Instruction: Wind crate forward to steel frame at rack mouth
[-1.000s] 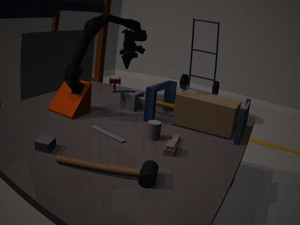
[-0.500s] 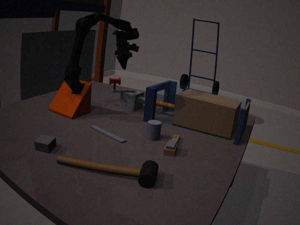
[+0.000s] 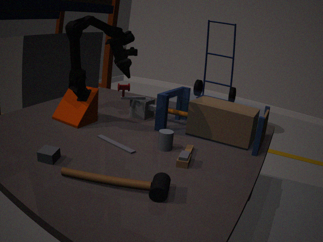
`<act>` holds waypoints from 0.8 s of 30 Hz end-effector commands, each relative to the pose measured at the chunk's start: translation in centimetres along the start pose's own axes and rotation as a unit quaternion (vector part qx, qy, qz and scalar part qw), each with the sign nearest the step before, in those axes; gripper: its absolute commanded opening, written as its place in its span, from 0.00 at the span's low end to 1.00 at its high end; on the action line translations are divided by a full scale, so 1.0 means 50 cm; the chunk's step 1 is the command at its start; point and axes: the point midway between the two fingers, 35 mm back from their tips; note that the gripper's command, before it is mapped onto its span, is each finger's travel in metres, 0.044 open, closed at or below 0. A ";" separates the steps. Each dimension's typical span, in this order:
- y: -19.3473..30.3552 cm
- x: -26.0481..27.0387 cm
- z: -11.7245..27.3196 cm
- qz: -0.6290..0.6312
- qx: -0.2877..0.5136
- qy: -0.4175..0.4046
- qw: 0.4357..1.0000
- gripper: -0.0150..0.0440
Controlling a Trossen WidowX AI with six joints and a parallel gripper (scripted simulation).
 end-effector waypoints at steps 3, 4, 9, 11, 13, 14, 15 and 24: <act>0.007 -0.001 -0.011 -0.002 -0.005 0.002 1.000 1.00; 0.008 -0.001 -0.014 -0.002 -0.005 0.002 1.000 1.00; 0.013 0.000 -0.030 -0.002 -0.005 0.002 1.000 1.00; 0.015 0.000 -0.036 -0.002 -0.005 0.002 1.000 1.00; 0.018 0.000 -0.042 -0.002 -0.005 0.002 1.000 1.00; 0.019 0.001 -0.045 -0.002 -0.005 0.002 1.000 1.00; 0.020 0.001 -0.049 -0.002 -0.005 0.002 1.000 1.00; 0.032 0.001 -0.076 -0.002 -0.005 0.002 1.000 1.00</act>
Point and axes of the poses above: the point midway between the two fingers, 35 mm back from their tips, its own z axis back along the fingers, its own x axis across the jaws, y = z × x, and after that the axes turned 2 degrees about z, right-handed
